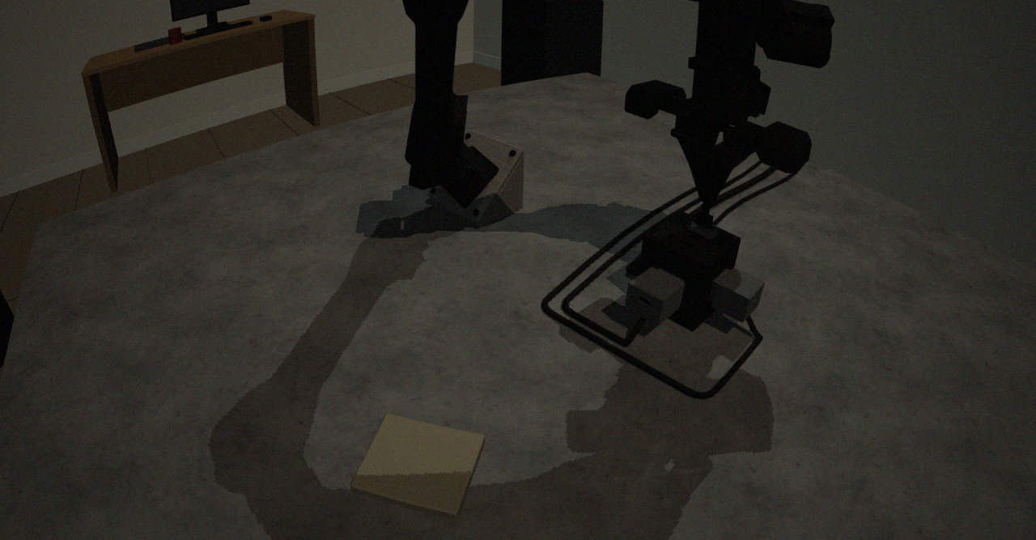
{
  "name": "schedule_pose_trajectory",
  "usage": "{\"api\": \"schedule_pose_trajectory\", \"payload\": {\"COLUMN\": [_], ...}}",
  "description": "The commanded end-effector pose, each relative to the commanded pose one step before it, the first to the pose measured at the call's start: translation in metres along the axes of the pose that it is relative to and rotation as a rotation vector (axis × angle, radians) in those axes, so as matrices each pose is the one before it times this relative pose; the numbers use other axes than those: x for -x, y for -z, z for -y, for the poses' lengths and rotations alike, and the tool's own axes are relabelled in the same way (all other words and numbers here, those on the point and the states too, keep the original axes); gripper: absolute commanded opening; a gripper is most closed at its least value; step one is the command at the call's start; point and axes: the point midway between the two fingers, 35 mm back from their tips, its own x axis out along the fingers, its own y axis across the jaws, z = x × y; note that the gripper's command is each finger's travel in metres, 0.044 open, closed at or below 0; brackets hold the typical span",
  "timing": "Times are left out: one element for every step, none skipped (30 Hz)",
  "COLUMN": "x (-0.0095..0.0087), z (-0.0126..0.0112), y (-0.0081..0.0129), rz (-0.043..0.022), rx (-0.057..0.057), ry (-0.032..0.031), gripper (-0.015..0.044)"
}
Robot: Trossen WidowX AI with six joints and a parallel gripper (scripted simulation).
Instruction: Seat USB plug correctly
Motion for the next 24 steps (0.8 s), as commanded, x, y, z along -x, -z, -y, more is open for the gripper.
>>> {"api": "schedule_pose_trajectory", "payload": {"x": [0.00018,0.0,0.0,0.0,0.0,0.0,0.0,0.0,-0.00019,0.00033,0.00061,0.00068,0.00068,0.00067,0.00067,0.00067,0.00067,0.00067,0.00067,0.00067,0.00067,0.00067,0.00067,0.00067], "z": [-0.00002,0.0,0.0,0.0,0.0,0.0,0.0,0.0,0.0001,0.0,0.0,0.0,0.0,0.0,0.0,0.0,0.0,0.0,0.0,0.0,0.0,0.0,0.0,0.0], "y": [-0.00012,0.0,0.0,0.0,0.0,0.0,0.0,0.0,0.00013,0.0,0.0,0.0,0.0,0.0,0.0,0.0,0.0,0.0,0.0,0.0,0.0,0.0,0.0,0.0], "rz": [-0.00027,0.0,0.0,0.0,0.0,0.0,0.0,0.0,-0.00013,0.00001,0.00002,0.00002,0.00002,0.00002,0.00002,0.00002,0.00002,0.00002,0.00002,0.00002,0.00002,0.00002,0.00002,0.00002], "rx": [0.0,0.0,0.0,0.0,0.0,0.0,0.0,0.0,-0.0001,0.0,0.0,0.0,0.0,0.0,0.0,0.0,0.0,0.0,0.0,0.0,0.0,0.0,0.0,0.0], "ry": [0.00042,0.0,0.0,0.0,0.0,0.0,0.0,0.0,0.00017,0.0,-0.00001,-0.00001,-0.00001,-0.00001,-0.00001,-0.00001,-0.00001,-0.00001,-0.00001,-0.00001,-0.00001,-0.00001,-0.00001,-0.00001], "gripper": [0.0,0.0,0.0,0.0,0.0,0.0,0.0,0.0,0.0,0.0,0.0,0.0,0.0,0.0,0.0,0.0,0.0,0.0,0.0,0.0,0.0,0.0,0.0,0.0]}}
